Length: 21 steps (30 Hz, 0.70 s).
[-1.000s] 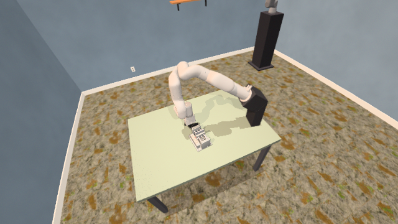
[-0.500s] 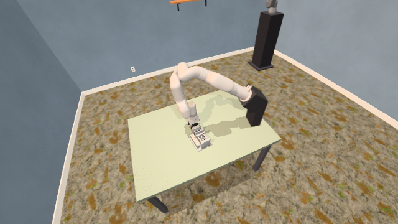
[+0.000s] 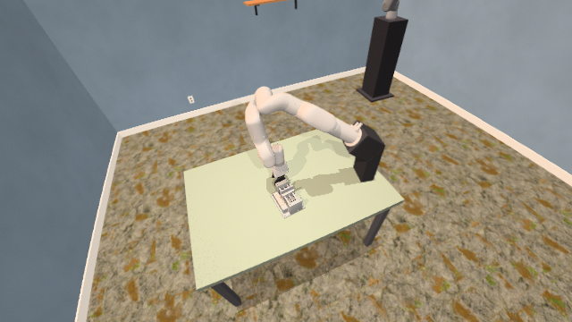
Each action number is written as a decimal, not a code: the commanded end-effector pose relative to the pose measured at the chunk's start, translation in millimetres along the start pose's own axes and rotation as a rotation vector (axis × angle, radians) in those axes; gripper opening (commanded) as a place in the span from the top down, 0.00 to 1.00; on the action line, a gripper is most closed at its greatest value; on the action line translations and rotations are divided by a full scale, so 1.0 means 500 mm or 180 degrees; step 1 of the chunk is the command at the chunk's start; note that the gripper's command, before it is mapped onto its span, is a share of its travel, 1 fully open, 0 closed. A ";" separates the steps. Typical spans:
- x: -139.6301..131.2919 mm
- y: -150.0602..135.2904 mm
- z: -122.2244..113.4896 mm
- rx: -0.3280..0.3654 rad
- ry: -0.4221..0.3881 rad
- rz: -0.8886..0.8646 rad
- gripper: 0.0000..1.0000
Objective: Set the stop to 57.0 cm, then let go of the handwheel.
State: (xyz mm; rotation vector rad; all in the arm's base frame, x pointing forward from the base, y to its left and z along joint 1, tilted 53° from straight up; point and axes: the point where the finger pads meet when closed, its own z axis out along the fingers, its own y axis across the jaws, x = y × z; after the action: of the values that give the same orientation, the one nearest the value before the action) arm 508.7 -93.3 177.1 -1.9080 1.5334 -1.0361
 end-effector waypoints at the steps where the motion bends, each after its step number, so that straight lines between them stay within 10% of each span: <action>1: 0.001 0.005 -0.007 -0.0003 0.0004 0.0002 0.94; 21: 0.001 0.013 -0.033 -0.0003 0.0003 0.0003 0.94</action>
State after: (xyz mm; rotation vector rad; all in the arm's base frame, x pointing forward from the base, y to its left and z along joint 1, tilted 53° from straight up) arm 494.0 -93.7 180.5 -1.9084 1.5343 -1.0358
